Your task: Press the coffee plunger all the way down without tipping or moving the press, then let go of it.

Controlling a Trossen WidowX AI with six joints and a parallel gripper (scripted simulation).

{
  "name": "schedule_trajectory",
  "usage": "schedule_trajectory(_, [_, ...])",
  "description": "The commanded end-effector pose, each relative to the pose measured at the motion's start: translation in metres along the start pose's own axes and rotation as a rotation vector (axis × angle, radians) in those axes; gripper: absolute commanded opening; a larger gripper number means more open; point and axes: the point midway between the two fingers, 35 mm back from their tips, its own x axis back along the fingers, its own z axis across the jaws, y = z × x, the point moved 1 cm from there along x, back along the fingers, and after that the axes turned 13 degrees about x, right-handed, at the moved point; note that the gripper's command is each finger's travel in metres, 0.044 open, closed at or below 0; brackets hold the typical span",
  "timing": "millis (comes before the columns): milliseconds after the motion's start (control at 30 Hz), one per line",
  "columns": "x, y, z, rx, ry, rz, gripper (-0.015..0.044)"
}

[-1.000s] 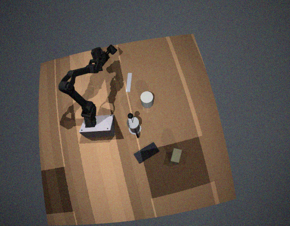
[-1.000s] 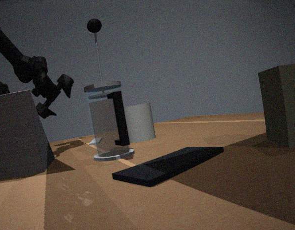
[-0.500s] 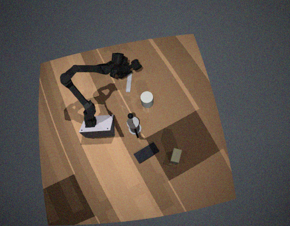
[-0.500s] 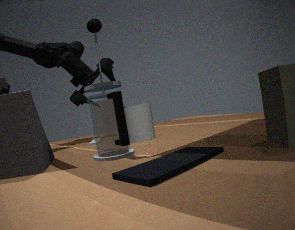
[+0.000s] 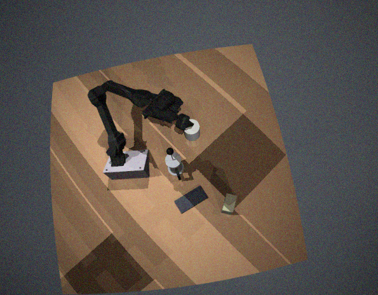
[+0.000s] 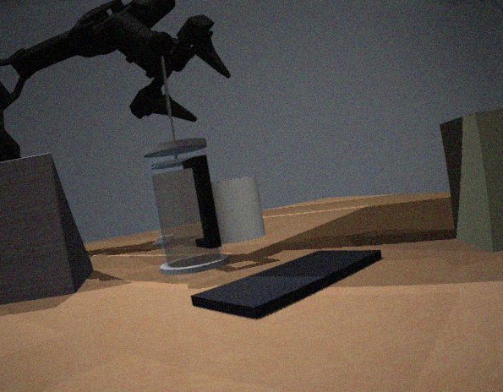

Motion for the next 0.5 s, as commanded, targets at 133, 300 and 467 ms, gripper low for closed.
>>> schedule_trajectory(133, [0.062,-0.068,-0.043,-0.409,-0.074,-0.001,0.044])
schedule_trajectory(300, [0.107,-0.103,-0.054,-0.669,-0.133,-0.067,0.044])
schedule_trajectory(467, [0.155,-0.132,-0.058,-0.912,-0.213,-0.183,0.044])
